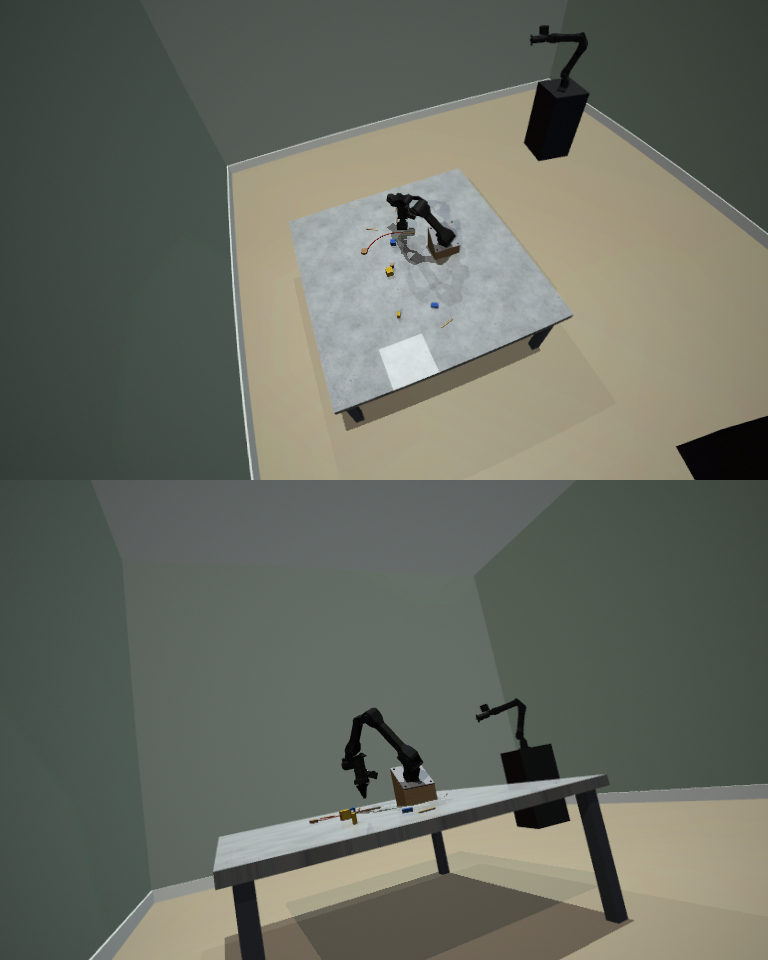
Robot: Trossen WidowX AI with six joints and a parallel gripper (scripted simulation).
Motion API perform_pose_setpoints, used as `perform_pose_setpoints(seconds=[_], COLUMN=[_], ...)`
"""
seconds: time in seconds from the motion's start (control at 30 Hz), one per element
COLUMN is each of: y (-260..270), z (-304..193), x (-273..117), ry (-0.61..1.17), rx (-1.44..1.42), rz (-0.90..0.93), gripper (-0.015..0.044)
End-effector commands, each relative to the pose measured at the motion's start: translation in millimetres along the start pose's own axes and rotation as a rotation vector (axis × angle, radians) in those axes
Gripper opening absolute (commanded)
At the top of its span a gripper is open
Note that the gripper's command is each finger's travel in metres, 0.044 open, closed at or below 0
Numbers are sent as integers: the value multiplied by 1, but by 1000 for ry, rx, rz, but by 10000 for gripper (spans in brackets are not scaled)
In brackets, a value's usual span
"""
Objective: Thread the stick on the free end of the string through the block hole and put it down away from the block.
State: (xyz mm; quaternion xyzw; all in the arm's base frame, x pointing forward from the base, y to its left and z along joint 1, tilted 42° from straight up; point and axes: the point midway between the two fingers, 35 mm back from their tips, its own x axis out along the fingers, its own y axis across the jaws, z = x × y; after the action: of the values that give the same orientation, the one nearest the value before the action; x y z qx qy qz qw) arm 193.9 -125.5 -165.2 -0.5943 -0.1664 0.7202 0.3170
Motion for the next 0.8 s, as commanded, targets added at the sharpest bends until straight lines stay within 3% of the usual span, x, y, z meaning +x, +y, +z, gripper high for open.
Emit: perform_pose_setpoints(seconds=[0.0,0.77], y=[1,1], z=[0,-1], x=[0,26], ry=[-1,-1], rx=[5,5], rz=[3,3], gripper=[124,124])
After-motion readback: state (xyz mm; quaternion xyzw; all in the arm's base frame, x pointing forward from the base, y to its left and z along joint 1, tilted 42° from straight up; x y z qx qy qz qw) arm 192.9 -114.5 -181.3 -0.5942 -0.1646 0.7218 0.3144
